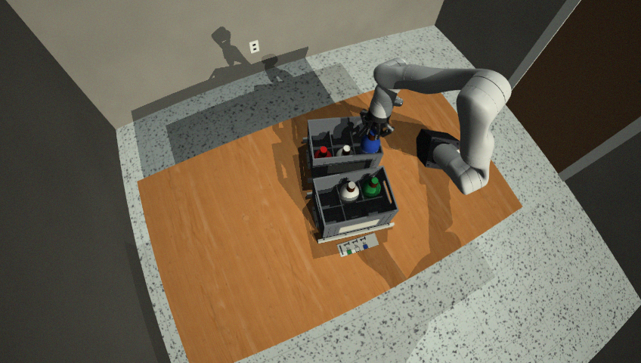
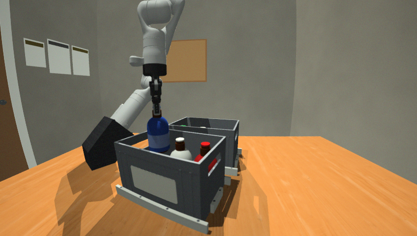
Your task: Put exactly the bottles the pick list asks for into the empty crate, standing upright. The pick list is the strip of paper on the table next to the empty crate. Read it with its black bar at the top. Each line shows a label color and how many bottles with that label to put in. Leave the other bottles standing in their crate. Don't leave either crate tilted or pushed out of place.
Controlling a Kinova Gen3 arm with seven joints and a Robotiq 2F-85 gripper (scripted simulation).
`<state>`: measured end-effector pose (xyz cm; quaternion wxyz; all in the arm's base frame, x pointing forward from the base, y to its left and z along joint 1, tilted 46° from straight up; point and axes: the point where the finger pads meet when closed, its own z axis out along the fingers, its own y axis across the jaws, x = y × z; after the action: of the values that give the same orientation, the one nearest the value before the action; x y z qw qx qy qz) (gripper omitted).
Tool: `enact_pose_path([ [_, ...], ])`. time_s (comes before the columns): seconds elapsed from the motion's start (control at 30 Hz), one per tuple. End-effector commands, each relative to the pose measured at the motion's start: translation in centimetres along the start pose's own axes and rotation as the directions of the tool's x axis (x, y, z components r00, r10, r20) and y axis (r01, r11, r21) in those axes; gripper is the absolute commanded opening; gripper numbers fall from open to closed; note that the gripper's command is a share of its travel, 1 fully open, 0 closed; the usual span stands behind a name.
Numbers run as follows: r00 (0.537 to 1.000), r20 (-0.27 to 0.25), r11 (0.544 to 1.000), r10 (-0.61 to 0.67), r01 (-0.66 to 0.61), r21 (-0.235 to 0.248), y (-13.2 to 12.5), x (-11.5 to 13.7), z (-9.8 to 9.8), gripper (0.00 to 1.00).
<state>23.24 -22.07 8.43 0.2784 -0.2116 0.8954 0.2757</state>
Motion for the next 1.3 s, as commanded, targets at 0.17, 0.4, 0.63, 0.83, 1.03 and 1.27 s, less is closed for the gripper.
enact_pose_path([
  [0.17, 1.0, -0.006, 1.0, 0.009, -0.009, 0.013, -0.2, 0.3, -1.7, 0.1],
  [0.4, 1.0, -0.006, 1.0, 0.009, -0.009, 0.013, -0.2, 0.3, -2.8, 0.1],
  [0.63, 1.0, -0.006, 1.0, 0.009, -0.009, 0.013, -0.2, 0.3, -4.0, 0.1],
  [0.83, 1.0, -0.006, 1.0, 0.009, -0.009, 0.013, -0.2, 0.3, -4.7, 0.1],
  [1.03, 1.0, -0.006, 1.0, 0.01, -0.01, 0.013, -0.2, 0.3, -5.7, 0.1],
  [1.27, 1.0, -0.006, 1.0, 0.01, -0.01, 0.013, -0.1, 0.3, -6.7, 0.1],
])
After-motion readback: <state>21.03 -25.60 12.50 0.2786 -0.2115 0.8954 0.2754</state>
